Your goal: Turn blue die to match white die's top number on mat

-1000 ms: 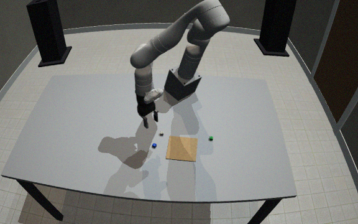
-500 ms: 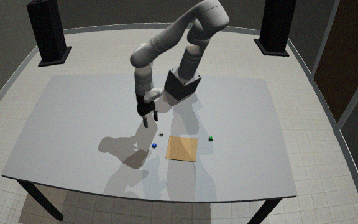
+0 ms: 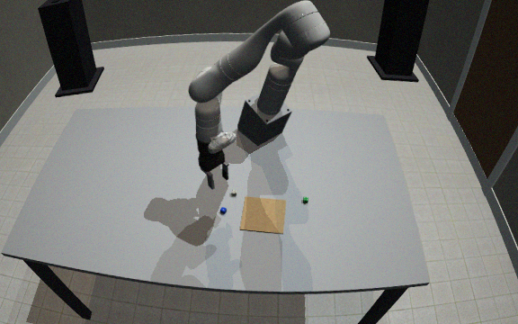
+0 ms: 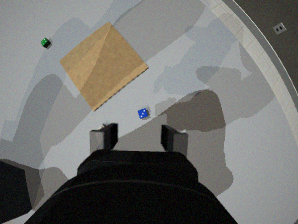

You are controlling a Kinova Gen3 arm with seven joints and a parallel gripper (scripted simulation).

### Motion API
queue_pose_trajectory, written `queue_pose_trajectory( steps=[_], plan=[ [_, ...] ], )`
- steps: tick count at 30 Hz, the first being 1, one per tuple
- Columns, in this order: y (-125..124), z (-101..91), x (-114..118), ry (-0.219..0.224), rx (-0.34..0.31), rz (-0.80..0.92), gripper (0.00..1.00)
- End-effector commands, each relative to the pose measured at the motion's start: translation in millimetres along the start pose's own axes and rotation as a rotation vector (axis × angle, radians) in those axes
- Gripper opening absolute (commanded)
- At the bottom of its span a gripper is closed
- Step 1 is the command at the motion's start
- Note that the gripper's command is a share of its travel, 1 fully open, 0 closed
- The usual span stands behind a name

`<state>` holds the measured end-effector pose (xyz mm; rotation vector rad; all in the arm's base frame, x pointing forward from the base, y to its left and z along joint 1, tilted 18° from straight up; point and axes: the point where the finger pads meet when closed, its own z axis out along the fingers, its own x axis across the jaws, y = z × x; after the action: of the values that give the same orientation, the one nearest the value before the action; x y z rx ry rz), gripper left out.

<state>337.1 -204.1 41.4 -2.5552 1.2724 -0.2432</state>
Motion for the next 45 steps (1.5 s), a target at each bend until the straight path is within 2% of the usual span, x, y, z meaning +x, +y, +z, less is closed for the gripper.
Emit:
queue_pose_trajectory(
  steps=[1, 3, 5, 20, 31, 45],
  plan=[
    [3.6, 10.3, -2.7, -0.009, -0.006, 0.005, 1.00],
    [3.7, 18.2, -2.8, -0.009, -0.006, 0.005, 1.00],
    [3.7, 18.2, -2.8, -0.009, -0.006, 0.005, 1.00],
    [4.4, 82.2, -3.2, -0.009, -0.006, 0.005, 1.00],
    [4.6, 99.9, -3.3, -0.009, -0.006, 0.005, 1.00],
    [4.6, 101.1, -3.3, -0.009, -0.006, 0.005, 1.00]
  ],
)
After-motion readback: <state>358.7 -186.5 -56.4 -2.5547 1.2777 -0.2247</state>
